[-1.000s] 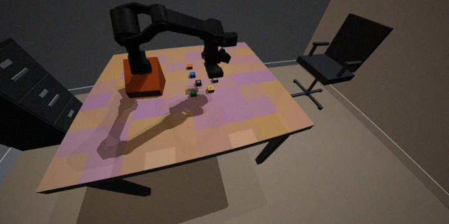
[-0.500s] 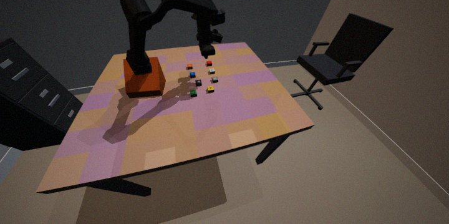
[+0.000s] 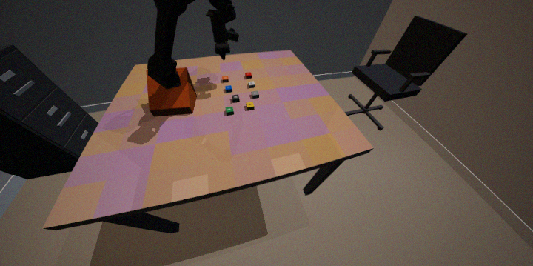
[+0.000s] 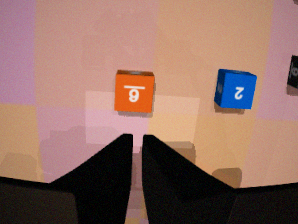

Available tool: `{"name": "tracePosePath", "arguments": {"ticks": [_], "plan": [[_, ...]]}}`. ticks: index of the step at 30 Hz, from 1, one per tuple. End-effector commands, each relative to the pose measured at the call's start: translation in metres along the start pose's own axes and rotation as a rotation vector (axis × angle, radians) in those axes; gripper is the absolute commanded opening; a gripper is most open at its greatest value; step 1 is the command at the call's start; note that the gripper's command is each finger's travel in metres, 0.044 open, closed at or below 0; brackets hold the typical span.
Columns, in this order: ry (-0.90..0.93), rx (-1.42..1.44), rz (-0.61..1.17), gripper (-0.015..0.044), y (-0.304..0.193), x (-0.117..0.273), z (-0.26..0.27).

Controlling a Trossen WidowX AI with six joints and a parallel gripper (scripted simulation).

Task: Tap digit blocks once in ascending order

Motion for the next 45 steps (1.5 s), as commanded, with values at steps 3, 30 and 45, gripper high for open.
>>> {"name": "tracePosePath", "arguments": {"ticks": [3,30,45], "plan": [[-0.005,-0.012,0.008,0.002,-0.003,-0.055,0.004],[-0.009,-0.013,0.007,0.002,-0.005,-0.113,0.001],[-0.008,-0.013,0.008,0.002,-0.005,-0.084,0.002]]}}
Point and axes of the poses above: the point midway between the two fingers, 35 mm back from their tips, its own x axis back along the fingers, its own z axis across the jaws, y = z × x, the point moved 8 cm from there along x, back along the fingers, and after that the axes turned 5 degrees about -x, right-handed, at the moved point
